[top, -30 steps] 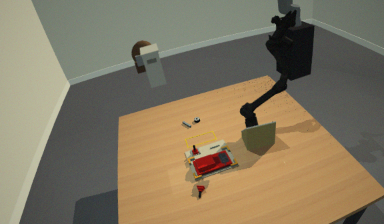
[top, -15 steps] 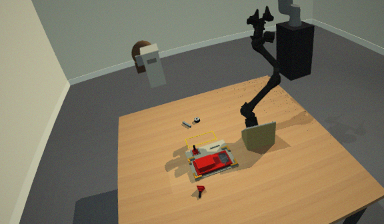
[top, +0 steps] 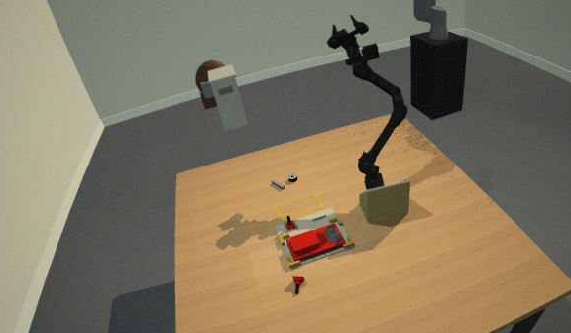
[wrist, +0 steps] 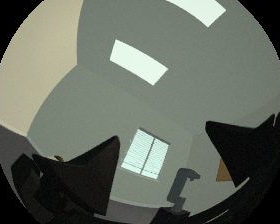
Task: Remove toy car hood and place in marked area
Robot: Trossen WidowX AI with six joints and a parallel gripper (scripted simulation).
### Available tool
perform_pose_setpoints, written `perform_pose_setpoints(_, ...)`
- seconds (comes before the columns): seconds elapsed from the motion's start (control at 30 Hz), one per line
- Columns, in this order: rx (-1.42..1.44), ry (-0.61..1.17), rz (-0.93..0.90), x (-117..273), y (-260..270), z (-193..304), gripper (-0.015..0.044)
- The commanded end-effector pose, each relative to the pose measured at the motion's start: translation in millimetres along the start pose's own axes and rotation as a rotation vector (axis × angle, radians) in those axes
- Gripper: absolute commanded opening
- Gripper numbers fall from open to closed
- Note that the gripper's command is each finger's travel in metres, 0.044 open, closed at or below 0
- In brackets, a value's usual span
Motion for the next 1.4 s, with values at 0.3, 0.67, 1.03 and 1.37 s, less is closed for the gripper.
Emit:
perform_pose_setpoints(0.3,-0.346,-0.133,-0.359,3.8,113.3,-60.9,0.0440)
perform_pose_setpoints(0.67,-0.666,-0.216,-0.672,33.1,188.4,-134.4,0.0440)
perform_pose_setpoints(1.03,-0.929,-0.178,-1.094,84.0,252.1,-210.8,0.0440)
perform_pose_setpoints(1.37,-1.068,-0.074,-1.511,156.1,288.7,-284.8,0.0440)
Point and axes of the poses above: the point midway between the two fingers, 35 mm back from their tips, its own x axis back along the fingers, its own y axis across the jaws, z = x × y, the point moved 9 cm from there along x, back along the fingers, and after that the axes turned 3 degrees about -x, right-handed, at the moved point
